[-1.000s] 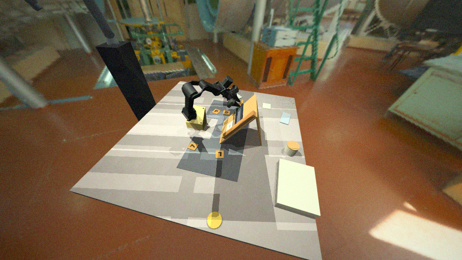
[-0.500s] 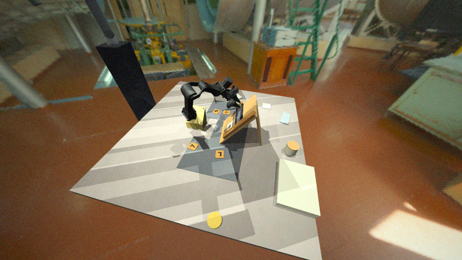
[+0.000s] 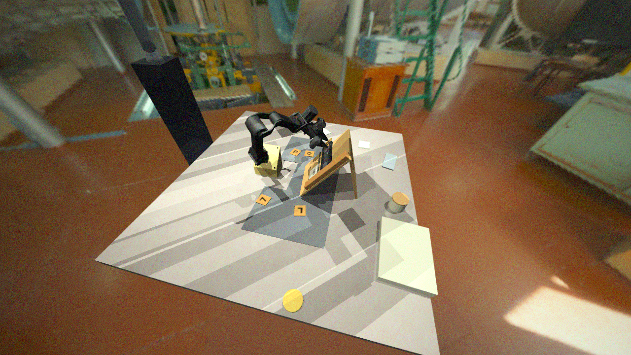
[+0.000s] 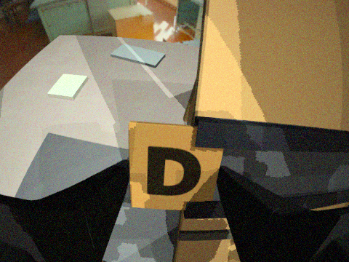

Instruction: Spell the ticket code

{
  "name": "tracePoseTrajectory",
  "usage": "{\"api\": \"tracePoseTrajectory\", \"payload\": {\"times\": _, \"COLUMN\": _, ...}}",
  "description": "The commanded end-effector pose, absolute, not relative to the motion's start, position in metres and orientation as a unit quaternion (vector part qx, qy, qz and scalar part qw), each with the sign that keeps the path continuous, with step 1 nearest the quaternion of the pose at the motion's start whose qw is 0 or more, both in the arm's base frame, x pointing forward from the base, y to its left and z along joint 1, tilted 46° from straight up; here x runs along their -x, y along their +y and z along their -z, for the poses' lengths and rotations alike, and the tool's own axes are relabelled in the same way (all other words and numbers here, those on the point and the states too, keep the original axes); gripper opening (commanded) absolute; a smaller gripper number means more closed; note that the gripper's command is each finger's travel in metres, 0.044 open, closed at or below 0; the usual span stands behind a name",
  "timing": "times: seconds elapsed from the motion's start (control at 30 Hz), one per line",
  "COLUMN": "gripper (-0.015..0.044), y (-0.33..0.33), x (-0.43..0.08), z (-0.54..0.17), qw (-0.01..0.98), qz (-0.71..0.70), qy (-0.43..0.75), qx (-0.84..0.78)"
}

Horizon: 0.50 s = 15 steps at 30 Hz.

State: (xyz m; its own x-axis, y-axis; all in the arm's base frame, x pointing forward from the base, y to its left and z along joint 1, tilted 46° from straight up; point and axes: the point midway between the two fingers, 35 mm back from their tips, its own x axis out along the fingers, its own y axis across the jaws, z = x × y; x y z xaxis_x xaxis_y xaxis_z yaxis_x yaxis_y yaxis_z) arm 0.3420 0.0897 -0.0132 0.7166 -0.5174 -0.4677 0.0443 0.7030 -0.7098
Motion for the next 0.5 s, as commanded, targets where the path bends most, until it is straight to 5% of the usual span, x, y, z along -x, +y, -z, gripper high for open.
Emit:
{"api": "tracePoseTrajectory", "payload": {"times": 0.0, "gripper": 0.0000, "y": 0.0887, "x": -0.3415, "z": 0.0115, "qw": 0.859, "qz": 0.160, "qy": 0.339, "qx": 0.349}}
{"api": "tracePoseTrajectory", "payload": {"times": 0.47, "gripper": 0.0000, "y": 0.0837, "x": -0.3413, "z": 0.0065, "qw": 0.858, "qz": 0.160, "qy": 0.339, "qx": 0.350}}
